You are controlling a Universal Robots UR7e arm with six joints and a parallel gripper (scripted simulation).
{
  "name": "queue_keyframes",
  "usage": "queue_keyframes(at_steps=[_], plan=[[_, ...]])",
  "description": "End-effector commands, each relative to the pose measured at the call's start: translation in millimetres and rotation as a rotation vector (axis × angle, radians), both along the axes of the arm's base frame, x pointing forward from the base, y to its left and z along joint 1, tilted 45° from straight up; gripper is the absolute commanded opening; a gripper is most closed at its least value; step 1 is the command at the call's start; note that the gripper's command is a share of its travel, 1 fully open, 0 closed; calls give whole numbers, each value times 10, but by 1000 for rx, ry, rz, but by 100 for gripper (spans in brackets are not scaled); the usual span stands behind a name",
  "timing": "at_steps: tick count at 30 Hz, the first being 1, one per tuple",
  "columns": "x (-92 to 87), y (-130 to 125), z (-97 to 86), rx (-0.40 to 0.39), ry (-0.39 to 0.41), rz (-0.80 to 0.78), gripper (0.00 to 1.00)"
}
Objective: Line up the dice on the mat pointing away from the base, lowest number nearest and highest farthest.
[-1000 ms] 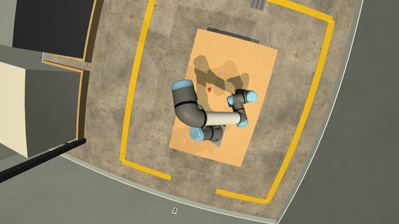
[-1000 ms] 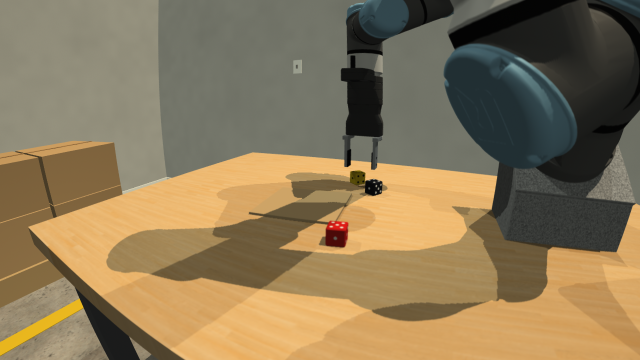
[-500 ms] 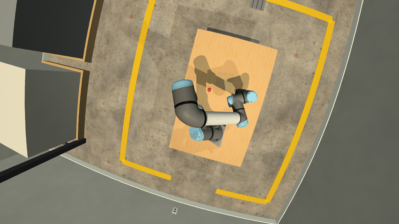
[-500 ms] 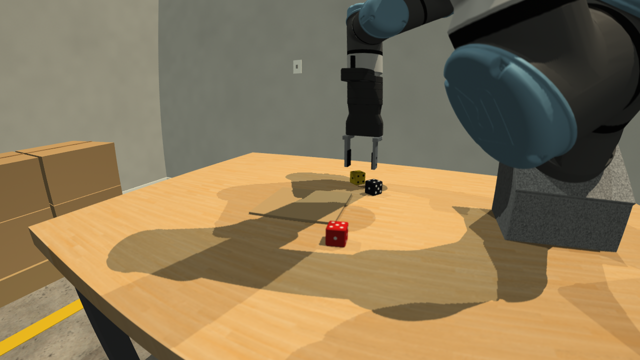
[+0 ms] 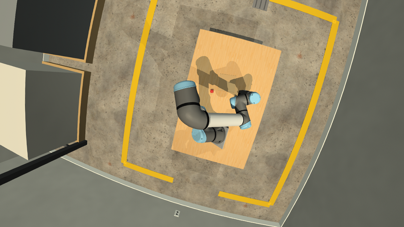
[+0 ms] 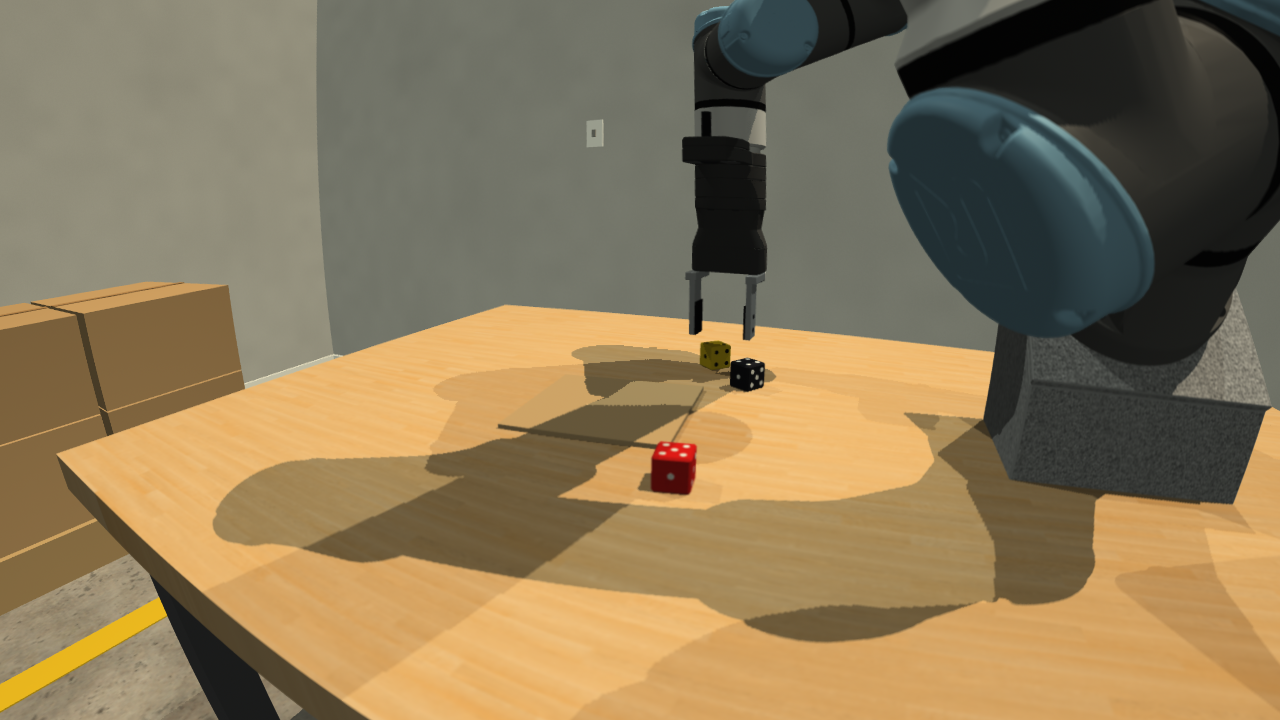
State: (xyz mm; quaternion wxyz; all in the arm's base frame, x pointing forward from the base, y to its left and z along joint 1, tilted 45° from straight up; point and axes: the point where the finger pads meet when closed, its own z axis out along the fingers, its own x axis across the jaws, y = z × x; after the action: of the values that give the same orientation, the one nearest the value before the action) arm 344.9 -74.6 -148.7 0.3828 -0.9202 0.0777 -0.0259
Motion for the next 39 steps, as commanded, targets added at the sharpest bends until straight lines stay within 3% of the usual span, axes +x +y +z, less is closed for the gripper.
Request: queue_keyframes(at_steps=[1, 12, 39], plan=[[-62, 59, 60, -2, -1, -1, 100], [-373, 403, 351, -2, -1, -1, 100], [-410, 446, 390, -2, -1, -1, 100]])
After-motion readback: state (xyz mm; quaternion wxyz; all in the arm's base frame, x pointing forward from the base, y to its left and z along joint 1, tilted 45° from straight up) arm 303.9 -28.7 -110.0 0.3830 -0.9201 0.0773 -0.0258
